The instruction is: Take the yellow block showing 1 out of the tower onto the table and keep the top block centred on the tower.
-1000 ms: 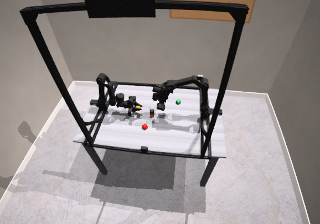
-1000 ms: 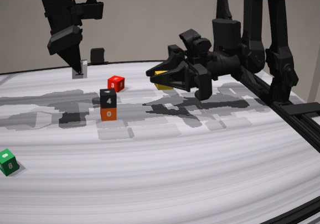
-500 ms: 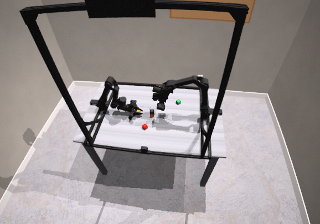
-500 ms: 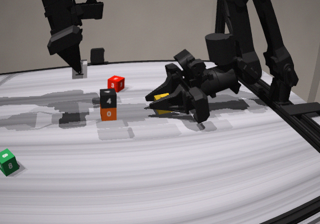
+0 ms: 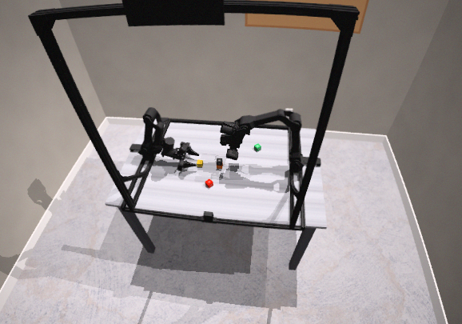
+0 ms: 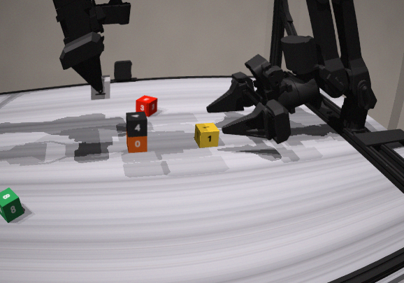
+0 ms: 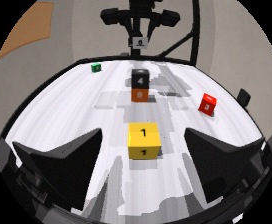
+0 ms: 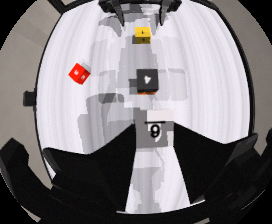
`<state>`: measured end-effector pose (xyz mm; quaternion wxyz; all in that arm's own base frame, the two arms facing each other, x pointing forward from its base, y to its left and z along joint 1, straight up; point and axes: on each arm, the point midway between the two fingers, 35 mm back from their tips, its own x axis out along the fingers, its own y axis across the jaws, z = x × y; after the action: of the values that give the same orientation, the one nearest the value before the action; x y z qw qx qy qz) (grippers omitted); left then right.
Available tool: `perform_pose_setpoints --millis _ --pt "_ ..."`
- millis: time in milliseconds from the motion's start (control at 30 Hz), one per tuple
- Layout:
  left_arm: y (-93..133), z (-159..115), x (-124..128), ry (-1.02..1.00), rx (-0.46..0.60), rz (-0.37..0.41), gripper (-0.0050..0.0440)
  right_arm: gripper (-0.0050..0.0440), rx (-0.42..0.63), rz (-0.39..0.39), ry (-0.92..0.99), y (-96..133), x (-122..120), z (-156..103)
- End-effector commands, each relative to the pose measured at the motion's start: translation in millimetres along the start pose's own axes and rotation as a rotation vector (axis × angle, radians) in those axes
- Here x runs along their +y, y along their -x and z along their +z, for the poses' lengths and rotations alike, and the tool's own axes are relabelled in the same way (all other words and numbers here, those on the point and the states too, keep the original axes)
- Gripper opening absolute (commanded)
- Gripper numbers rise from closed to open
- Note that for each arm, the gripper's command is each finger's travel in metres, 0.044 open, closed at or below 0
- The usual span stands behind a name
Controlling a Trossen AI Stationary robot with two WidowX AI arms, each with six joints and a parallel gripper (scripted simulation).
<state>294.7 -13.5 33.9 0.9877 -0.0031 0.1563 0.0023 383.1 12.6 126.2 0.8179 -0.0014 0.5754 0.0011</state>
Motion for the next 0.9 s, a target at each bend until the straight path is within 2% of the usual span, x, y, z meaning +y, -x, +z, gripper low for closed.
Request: perform_pose_setpoints --millis 0,200,433,767,867 --pt "5.3 1.4 0.3 0.004 -0.005 0.003 0.04 0.0 -0.004 0.001 -0.001 0.5 0.2 0.8" --pt "5.3 1.4 0.3 0.004 -0.005 0.003 0.04 0.0 -0.004 0.0 -0.001 0.1 0.2 2.5" --pt "5.3 1.4 0.3 0.004 -0.005 0.003 0.04 0.0 -0.004 0.0 -0.001 -19.2 -0.2 56.2" --pt "5.3 1.4 0.3 0.004 -0.005 0.003 0.04 0.0 -0.004 0.001 -0.001 -21.5 -0.2 57.2" --pt "5.3 1.4 0.3 0.004 -0.005 0.003 0.04 0.0 -0.004 0.001 -0.001 -43.5 -0.2 49.9"
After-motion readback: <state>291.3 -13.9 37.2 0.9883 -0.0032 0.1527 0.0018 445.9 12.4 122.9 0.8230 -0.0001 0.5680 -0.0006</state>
